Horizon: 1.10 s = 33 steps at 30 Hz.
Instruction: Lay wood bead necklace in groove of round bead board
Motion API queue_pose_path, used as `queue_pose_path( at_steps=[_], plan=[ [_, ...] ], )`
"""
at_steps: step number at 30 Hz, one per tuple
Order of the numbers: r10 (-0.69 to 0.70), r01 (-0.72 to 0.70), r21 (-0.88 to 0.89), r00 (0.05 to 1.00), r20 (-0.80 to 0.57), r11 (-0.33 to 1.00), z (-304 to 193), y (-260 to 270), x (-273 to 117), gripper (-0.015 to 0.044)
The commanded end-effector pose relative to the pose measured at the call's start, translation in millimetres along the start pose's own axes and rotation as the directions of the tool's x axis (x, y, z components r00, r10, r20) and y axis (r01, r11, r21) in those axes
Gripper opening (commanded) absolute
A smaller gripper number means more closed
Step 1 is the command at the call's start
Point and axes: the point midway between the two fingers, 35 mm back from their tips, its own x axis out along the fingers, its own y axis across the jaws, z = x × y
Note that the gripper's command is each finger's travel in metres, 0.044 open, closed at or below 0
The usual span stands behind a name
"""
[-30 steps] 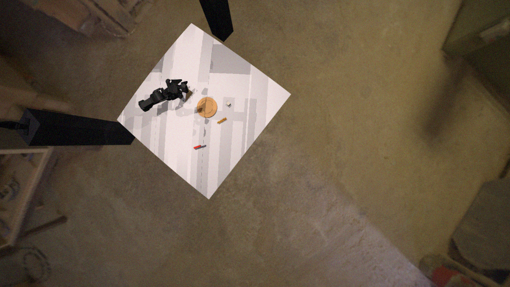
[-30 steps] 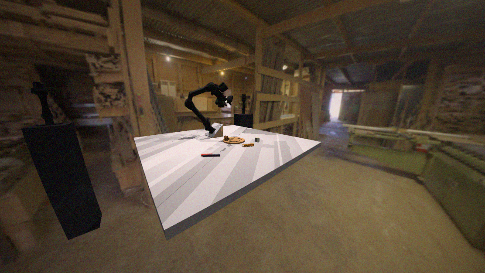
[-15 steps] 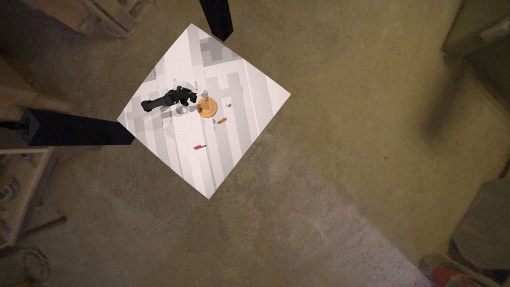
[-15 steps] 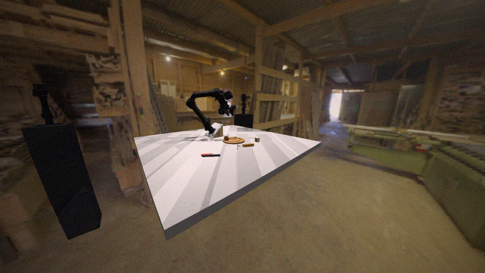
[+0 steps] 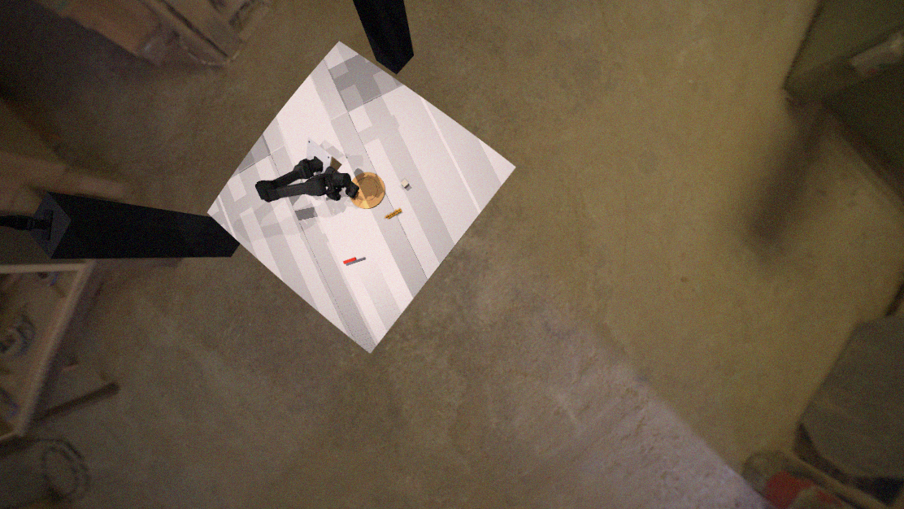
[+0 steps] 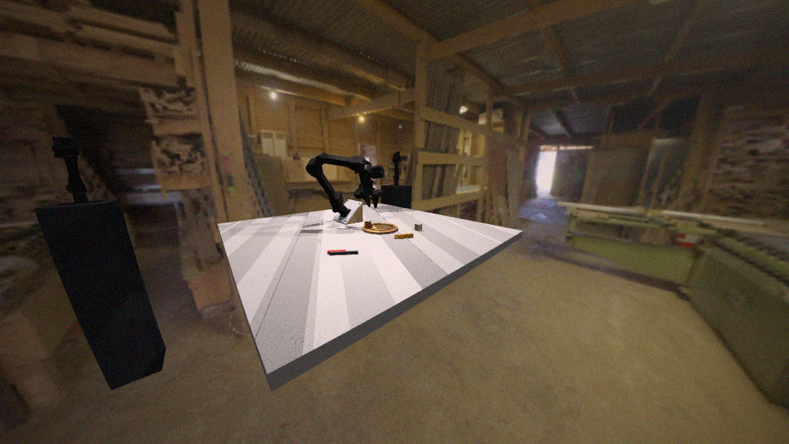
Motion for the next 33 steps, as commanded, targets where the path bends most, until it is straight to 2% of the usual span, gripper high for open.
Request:
queue_pose_path(
  at_steps=[1, 8, 33],
  plan=[
    [-0.01, 0.009, 0.006, 0.995, 0.094, 1.0, 19, 3, 17, 0.025],
    [-0.034, 0.032, 0.011, 0.966, 0.256, 0.999, 53, 4, 44, 0.025],
    [-0.032, 0.03, 0.012, 0.966, 0.257, 0.999, 60, 4, 71, 0.025]
  ],
)
